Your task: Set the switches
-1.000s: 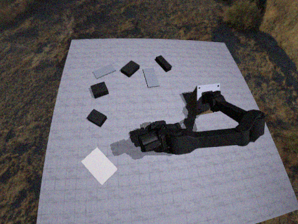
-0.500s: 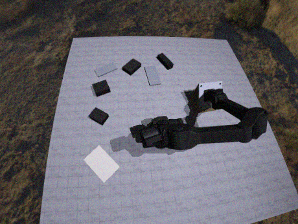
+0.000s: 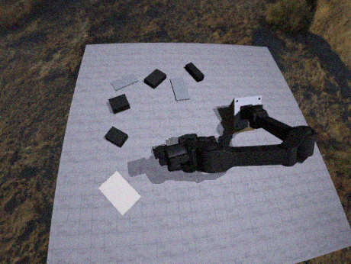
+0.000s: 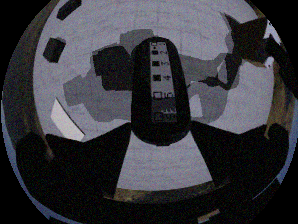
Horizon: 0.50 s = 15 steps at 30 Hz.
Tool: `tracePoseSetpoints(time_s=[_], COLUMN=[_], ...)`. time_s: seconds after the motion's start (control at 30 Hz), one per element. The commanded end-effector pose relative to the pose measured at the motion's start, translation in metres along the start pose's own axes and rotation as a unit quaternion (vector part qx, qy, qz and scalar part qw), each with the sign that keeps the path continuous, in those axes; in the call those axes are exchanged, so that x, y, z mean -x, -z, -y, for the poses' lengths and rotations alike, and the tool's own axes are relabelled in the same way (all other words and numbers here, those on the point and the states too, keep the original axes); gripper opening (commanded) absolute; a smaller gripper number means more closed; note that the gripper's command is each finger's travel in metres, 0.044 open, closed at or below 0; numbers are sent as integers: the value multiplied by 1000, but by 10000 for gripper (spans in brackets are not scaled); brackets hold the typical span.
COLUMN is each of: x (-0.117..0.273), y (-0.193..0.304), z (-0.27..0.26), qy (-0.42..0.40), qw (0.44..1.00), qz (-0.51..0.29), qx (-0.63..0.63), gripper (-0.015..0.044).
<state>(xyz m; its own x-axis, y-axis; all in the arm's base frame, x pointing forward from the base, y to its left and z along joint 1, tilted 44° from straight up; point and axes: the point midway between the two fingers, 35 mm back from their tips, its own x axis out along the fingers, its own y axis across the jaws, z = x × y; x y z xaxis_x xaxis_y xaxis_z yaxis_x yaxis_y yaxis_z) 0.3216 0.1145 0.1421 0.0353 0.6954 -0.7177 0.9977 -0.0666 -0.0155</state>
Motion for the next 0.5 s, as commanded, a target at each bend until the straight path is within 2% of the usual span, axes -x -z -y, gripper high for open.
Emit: tracePoseSetpoints(time_s=[0.0, 0.47], x=[4, 11], y=[-5, -14], z=[-1, -1], qy=[-2, -2], qw=[1000, 1000], qz=[2, 3], qx=[-1, -1], gripper=[336, 336])
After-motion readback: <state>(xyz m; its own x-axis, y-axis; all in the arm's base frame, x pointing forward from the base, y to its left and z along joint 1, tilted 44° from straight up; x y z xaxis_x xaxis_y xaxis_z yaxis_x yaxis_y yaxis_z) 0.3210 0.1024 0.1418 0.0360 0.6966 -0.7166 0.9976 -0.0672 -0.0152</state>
